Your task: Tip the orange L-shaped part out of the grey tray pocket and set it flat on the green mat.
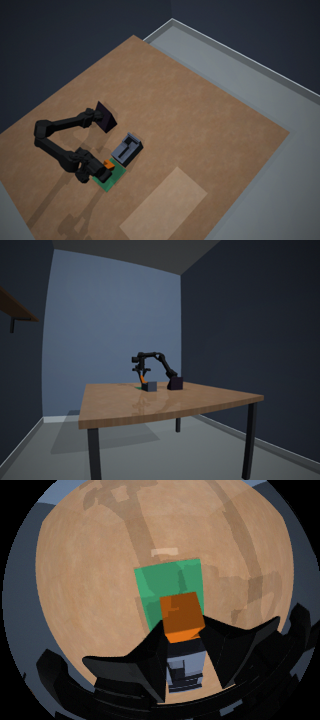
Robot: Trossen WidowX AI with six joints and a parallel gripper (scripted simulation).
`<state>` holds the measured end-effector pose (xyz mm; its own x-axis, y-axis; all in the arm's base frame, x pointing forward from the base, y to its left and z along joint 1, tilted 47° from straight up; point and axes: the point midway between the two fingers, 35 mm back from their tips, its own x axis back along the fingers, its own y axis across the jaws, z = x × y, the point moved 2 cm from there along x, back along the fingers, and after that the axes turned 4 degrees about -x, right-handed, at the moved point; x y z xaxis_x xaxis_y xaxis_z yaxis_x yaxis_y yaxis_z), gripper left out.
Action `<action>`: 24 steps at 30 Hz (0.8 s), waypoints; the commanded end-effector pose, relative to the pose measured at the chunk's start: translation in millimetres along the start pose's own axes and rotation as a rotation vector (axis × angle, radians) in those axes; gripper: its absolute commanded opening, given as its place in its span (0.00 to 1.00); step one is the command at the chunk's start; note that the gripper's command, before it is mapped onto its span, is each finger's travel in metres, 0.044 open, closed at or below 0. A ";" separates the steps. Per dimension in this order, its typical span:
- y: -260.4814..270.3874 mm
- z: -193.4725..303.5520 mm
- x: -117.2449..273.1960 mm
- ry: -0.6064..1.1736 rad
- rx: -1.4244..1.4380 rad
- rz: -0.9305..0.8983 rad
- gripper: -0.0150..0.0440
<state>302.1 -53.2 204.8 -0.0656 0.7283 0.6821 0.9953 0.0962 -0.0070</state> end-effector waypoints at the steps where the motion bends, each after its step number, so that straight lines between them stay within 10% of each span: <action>1: -1.5 -0.1 -8.0 -0.005 0.007 0.007 0.25; 24: -2.0 -0.5 -29.6 -0.006 0.007 0.007 0.25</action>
<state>302.9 -74.2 186.0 -0.0618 0.7301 0.6806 0.9956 0.0931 -0.0095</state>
